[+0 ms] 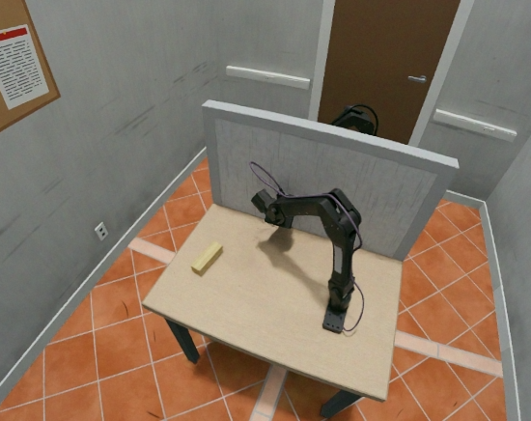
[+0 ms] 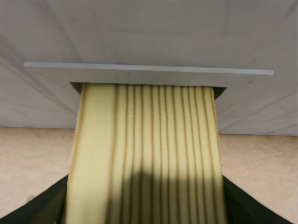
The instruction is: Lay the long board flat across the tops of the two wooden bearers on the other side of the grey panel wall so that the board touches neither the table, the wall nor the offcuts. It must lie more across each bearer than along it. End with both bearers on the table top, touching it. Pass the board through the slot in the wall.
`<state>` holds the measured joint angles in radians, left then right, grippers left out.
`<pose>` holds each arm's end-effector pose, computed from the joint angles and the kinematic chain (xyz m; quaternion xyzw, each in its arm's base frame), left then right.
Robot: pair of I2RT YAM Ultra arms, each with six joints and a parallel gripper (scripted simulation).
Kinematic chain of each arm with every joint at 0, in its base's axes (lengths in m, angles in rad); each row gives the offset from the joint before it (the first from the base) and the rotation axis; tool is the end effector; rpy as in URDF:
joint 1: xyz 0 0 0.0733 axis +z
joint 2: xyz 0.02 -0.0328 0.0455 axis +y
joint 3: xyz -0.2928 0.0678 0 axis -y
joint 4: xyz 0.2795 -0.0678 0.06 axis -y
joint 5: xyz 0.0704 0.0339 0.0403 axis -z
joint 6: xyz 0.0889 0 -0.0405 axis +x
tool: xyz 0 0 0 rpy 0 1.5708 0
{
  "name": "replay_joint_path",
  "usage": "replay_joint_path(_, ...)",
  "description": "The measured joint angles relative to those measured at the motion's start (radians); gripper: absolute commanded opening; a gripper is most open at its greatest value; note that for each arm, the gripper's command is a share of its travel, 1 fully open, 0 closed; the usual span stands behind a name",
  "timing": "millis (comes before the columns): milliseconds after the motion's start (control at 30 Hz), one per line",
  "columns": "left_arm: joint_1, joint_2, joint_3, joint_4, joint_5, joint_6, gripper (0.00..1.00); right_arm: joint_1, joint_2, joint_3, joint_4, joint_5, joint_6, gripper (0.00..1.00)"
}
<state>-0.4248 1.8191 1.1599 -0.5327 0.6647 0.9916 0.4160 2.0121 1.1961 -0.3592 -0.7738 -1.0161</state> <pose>0.3436 -0.2144 0.1484 0.6505 0.6652 -0.2579 0.2605 0.3693 0.2323 0.0974 -0.6520 0.6363 0.2996 0.2832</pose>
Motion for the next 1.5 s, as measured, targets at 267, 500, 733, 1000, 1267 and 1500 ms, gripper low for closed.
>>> replay_joint_path(267, 0.0, 0.0, 0.0, 0.001, -0.001, -0.001, 0.0, 0.0, 0.0, 0.0, 0.0, 0.0, -0.001, 0.0)
replay_joint_path(500, 0.0, 0.0, 0.0, 0.002, 0.003, -0.004, 0.77, 0.0, 0.0, 0.0, 0.0, 0.0, -0.001, 0.0)
replay_joint_path(733, -0.003, 0.0, 0.0, 0.006, 0.013, -0.003, 0.77, 0.0, 0.0, 0.0, 0.0, 0.0, -0.001, 0.0)
replay_joint_path(1000, -0.006, 0.0, 0.002, 0.004, 0.014, -0.003, 0.77, 0.0, 0.0, 0.0, 0.0, 0.0, -0.001, 0.0)
replay_joint_path(1267, 0.015, -0.012, 0.011, -0.023, 0.019, 0.012, 0.77, 0.0, 0.0, 0.0, 0.0, 0.0, -0.001, 0.0)
replay_joint_path(1500, 0.016, -0.015, 0.013, -0.032, 0.02, 0.015, 0.77, 0.0, 0.0, 0.0, 0.0, 0.0, -0.001, 0.0)
